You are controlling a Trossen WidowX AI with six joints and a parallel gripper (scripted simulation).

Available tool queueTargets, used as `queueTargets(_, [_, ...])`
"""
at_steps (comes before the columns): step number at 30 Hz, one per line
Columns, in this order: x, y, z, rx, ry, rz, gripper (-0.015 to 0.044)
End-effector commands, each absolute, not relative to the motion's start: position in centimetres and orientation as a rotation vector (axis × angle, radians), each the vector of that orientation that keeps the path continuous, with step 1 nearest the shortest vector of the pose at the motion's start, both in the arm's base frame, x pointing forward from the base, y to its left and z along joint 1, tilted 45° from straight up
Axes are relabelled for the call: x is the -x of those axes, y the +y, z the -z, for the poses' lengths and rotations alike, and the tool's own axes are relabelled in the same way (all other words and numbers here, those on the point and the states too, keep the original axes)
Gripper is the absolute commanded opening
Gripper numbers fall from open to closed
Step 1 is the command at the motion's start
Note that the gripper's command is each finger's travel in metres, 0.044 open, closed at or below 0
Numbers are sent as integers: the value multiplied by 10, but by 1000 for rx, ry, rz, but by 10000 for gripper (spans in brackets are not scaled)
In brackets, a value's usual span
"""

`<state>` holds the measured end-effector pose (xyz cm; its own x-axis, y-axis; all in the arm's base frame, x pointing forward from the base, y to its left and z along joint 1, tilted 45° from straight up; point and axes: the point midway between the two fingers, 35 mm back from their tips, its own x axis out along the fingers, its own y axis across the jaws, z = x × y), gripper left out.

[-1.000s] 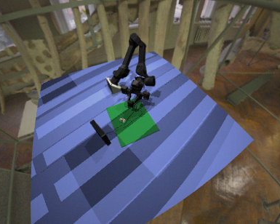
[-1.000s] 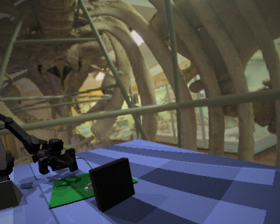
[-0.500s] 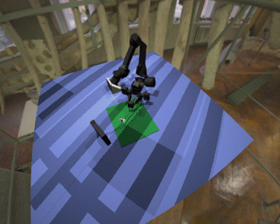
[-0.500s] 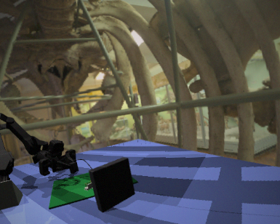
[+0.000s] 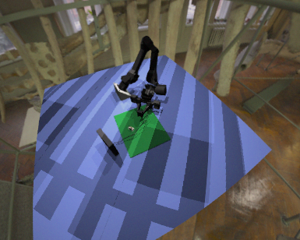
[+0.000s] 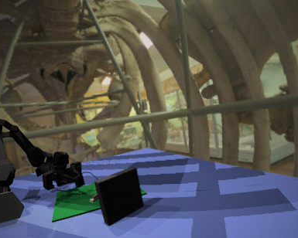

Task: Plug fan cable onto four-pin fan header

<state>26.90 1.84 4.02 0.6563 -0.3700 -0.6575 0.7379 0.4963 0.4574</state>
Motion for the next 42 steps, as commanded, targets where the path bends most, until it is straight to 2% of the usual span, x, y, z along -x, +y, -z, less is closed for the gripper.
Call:
queueTargets(1, [-269, 21, -38, -797, 515, 712, 0])
queueTargets(42, [-268, 41, -17, -795, 524, 710, 0])
